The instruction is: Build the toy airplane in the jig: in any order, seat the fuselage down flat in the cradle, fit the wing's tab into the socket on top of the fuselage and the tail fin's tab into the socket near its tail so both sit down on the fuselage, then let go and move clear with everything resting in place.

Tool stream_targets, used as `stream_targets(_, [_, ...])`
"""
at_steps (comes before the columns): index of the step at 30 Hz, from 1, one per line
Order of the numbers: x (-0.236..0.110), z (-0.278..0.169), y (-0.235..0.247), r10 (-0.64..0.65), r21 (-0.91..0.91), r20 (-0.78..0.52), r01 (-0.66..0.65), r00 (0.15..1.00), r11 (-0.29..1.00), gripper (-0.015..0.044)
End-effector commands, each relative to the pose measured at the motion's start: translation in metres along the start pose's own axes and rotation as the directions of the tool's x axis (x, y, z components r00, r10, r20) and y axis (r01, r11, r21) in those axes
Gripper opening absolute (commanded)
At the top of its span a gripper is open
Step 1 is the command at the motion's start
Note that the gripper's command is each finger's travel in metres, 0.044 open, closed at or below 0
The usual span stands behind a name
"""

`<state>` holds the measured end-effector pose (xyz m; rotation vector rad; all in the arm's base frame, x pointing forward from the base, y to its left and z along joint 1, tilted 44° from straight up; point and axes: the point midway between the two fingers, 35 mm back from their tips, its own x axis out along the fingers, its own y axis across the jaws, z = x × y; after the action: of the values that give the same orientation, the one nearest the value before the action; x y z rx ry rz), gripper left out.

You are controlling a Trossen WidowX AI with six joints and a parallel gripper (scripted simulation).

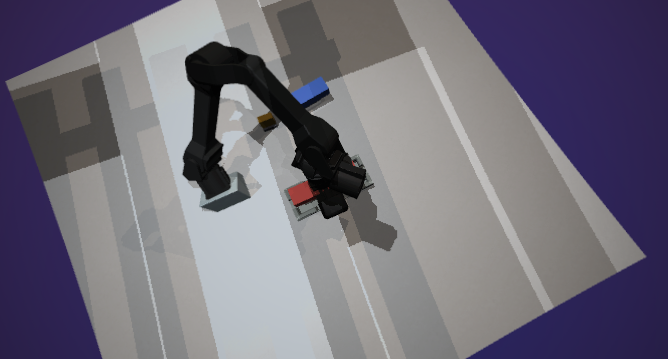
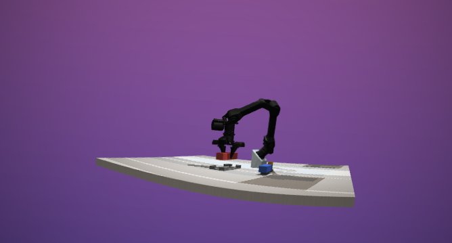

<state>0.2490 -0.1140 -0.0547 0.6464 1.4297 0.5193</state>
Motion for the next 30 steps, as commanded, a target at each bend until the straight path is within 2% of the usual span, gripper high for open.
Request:
stream_targets(1, [0.007,-0.001,0.000,0.002,0.004,-0.003,-0.002,1.000,1.000,0.0195])
stream_targets(22, [0.035,-0.002,0.000,0.004,0.004,-0.003,-0.004,1.000,1.000,0.0195])
stream_targets(27, [0.033,-0.002,0.000,0.000,0.000,-0.007,0.000,1.000,1.000,0.0161])
stream_targets(30, [0.033,-0.002,0.000,0.000,0.000,-0.007,0.000,1.000,1.000,0.0083])
